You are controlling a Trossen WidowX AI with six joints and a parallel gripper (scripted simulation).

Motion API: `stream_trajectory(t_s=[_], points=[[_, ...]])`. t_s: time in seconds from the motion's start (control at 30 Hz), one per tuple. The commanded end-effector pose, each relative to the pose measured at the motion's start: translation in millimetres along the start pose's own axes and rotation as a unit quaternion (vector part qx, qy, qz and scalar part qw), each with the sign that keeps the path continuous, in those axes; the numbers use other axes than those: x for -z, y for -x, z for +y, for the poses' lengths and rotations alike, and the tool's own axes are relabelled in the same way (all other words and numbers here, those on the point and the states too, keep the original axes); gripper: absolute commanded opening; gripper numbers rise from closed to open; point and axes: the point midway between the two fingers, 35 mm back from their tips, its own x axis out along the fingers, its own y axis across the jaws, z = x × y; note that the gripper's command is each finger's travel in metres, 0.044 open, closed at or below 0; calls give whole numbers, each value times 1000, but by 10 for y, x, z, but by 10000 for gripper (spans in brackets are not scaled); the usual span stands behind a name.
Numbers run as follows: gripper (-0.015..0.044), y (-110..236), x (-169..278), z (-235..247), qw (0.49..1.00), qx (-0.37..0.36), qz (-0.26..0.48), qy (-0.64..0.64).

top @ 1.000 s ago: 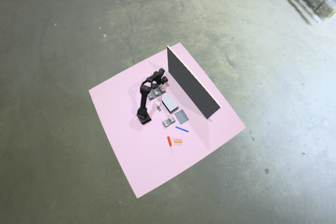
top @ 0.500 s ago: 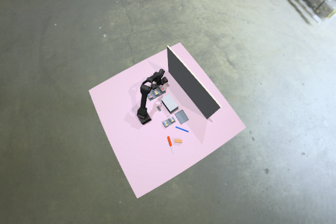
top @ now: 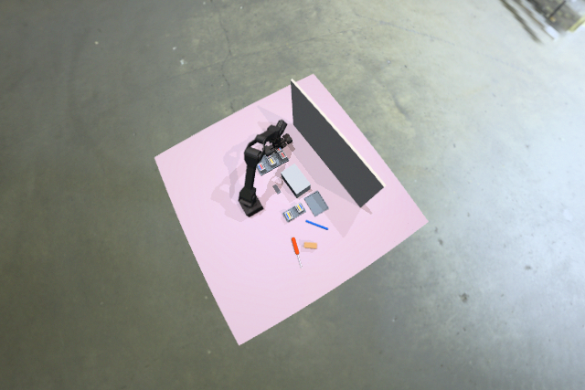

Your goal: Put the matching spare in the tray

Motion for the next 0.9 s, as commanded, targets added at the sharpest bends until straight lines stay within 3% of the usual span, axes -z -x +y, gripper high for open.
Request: stream_trajectory(t_s=[0.0, 0.2, 0.47, 0.87], points=[[0, 0, 0, 0, 1000, 0, 0, 0], [0, 64, -4, -6, 1000, 0, 0, 0], [0, 774, -2, -4, 1000, 0, 0, 3], [0, 997, -32, -57, 1000, 6, -3, 2]])
